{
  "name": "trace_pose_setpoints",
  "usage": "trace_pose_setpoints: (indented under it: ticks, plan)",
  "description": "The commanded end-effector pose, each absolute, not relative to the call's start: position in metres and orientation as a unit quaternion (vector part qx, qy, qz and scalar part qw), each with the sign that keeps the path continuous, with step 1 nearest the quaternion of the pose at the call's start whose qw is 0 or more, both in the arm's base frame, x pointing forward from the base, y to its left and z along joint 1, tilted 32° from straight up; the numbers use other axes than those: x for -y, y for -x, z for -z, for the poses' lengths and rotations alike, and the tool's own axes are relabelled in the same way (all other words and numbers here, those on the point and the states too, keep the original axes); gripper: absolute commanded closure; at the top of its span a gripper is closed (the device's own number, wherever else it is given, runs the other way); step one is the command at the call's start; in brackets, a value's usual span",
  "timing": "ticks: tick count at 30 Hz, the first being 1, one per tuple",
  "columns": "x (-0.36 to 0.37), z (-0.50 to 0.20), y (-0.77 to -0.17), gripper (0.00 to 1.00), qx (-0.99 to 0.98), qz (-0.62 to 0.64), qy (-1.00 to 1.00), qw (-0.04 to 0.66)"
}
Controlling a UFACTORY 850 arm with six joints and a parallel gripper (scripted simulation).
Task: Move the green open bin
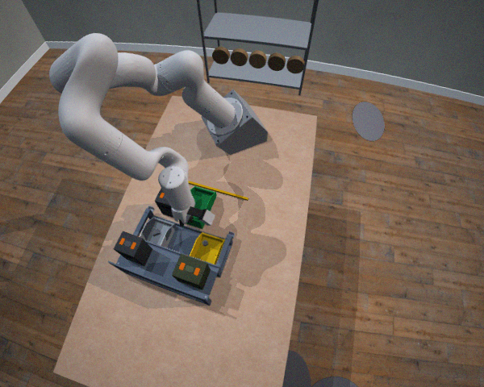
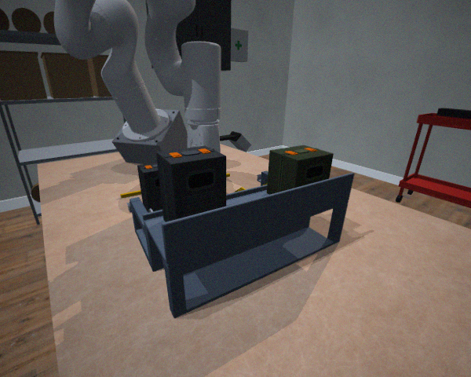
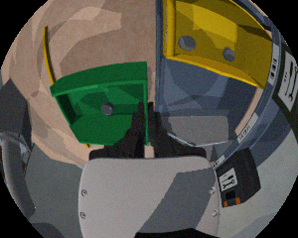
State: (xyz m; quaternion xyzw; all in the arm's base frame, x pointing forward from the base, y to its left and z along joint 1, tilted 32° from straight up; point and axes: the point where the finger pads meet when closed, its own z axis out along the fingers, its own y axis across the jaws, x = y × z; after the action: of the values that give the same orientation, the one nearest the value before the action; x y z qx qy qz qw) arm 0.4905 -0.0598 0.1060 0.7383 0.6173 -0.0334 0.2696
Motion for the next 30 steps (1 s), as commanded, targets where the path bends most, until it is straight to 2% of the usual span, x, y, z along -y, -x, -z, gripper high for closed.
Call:
trace_pose_setpoints:
  ticks: [1, 25, 26, 30]
  plan:
    - [0.0600, -0.1056, -0.4915, 1.00, -0.617, 0.033, -0.738, 0.270]
    - [0.0619, -0.1019, -0.4927, 1.00, -0.617, 0.033, -0.738, 0.270]
    - [0.0619, -0.1019, -0.4927, 0.67, -0.617, 0.033, -0.738, 0.270]
    - [0.0619, -0.1019, -0.4927, 0.67, -0.617, 0.033, -0.738, 0.270]
